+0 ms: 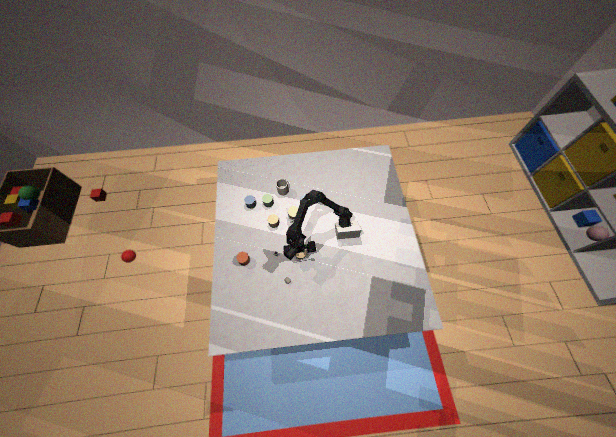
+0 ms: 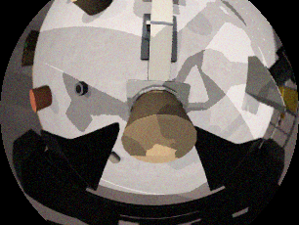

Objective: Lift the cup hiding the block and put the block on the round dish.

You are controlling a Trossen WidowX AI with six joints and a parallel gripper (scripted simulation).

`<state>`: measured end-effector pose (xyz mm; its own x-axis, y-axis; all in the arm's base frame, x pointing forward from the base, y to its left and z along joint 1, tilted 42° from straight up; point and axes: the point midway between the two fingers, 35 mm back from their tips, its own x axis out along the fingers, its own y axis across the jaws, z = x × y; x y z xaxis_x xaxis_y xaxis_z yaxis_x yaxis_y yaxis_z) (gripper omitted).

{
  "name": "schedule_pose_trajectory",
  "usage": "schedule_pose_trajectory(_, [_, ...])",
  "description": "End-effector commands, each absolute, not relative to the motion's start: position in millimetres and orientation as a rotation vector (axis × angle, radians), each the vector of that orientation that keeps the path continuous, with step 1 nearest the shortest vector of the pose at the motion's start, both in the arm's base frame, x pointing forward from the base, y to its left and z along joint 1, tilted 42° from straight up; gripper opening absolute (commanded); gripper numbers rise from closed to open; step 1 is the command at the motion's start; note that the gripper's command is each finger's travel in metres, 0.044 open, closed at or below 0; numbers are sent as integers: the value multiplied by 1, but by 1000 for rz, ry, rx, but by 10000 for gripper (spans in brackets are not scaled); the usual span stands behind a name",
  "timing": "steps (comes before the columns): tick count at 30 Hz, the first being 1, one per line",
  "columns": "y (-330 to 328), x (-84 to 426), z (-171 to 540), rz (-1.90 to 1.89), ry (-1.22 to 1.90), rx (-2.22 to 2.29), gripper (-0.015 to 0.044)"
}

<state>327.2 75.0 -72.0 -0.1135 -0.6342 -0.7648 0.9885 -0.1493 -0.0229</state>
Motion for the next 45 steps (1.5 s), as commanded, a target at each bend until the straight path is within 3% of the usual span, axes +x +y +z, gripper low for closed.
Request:
schedule_pose_trajectory(1, [68, 324, -78, -1610, 658, 719, 440])
schedule_pose_trajectory(8, [62, 323, -84, -1611, 658, 718, 440])
schedule_pose_trajectory(11, [62, 323, -84, -1611, 658, 718, 361])
schedule_pose_trajectory(21, [62, 323, -84, -1611, 658, 718, 295])
schedule_pose_trajectory(32, [69, 326, -78, -1610, 659, 719, 6])
schedule_pose_trajectory(45, [80, 330, -67, -1609, 660, 720, 0])
